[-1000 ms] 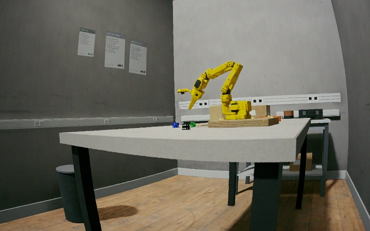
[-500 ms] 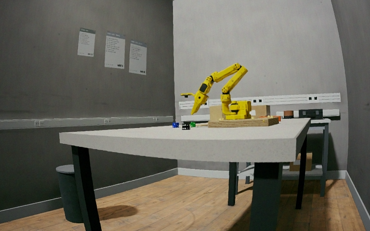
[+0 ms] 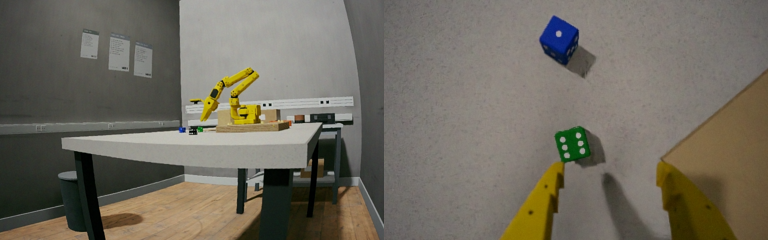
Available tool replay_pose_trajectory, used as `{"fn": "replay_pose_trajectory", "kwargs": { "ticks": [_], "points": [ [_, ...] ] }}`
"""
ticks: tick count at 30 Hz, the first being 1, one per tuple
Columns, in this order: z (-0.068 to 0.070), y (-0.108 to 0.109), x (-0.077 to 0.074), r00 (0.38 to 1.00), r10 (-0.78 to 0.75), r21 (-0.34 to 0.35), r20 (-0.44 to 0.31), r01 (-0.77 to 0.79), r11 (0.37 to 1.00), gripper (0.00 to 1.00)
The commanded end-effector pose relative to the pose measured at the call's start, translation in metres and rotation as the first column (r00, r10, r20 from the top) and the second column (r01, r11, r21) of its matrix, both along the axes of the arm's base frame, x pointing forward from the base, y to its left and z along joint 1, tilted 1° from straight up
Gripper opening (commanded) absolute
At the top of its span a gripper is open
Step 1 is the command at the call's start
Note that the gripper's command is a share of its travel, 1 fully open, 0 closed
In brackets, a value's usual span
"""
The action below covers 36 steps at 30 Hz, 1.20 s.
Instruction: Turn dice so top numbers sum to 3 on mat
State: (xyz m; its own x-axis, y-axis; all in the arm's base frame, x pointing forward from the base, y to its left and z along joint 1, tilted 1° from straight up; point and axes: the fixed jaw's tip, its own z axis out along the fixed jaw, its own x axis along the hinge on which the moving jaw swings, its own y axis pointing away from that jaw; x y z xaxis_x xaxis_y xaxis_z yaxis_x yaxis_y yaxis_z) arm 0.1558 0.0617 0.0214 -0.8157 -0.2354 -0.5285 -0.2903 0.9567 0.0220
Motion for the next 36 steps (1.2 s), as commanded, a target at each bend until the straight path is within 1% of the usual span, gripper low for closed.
{"fn": "replay_pose_trajectory", "kwargs": {
  "ticks": [1,17,36],
  "points": [
    [-0.001,0.002,-0.002,1.000,-0.007,0.016,0.003,0.007,1.000,0.28],
    [-0.001,0.002,-0.003,1.000,-0.010,0.018,-0.002,0.010,1.000,0.28],
    [-0.001,-0.002,-0.015,0.999,-0.010,0.004,-0.037,0.010,1.000,0.28]
  ]
}}
